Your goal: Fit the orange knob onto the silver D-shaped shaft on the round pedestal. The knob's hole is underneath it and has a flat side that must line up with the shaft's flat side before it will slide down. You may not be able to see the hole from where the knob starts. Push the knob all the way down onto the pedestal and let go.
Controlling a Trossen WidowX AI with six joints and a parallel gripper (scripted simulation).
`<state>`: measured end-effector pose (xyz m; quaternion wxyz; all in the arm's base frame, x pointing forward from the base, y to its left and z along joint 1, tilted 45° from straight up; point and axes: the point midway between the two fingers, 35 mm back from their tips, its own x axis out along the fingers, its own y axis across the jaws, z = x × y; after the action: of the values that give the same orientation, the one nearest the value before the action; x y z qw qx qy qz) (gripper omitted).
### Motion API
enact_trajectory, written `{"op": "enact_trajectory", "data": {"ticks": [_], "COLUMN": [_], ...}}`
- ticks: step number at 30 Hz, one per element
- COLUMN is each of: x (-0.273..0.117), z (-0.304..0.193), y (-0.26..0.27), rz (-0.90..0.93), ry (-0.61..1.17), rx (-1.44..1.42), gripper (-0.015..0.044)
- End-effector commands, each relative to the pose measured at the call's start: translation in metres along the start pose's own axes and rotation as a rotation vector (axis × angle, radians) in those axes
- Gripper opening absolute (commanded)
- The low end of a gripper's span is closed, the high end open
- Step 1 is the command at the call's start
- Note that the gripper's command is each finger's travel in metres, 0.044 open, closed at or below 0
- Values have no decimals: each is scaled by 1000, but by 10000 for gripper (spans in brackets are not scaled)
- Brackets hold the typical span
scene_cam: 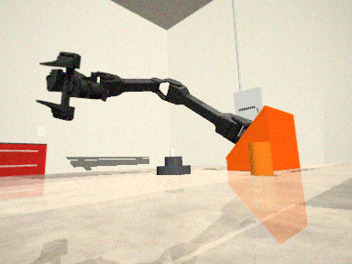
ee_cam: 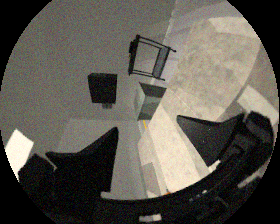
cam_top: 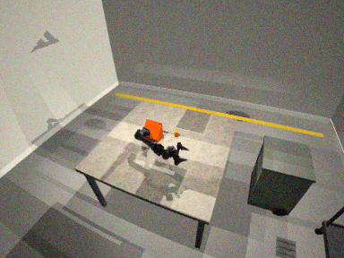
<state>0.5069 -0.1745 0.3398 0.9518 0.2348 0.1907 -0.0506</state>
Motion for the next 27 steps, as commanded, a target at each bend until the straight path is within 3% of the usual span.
{"op": "enact_trajectory", "data": {"ticks": [1,8,14,21,27], "x": [37,73,78,48,-4], "z": [-64,-175,-277,-391,-469], "y": [11,34,53,66,66], "rz": [-71,-268,-522,-896,-1217], "ry": [167,411,569,629,497], "rx": [185,414,531,539,406], "gripper": [440,440,440,440,440]}}
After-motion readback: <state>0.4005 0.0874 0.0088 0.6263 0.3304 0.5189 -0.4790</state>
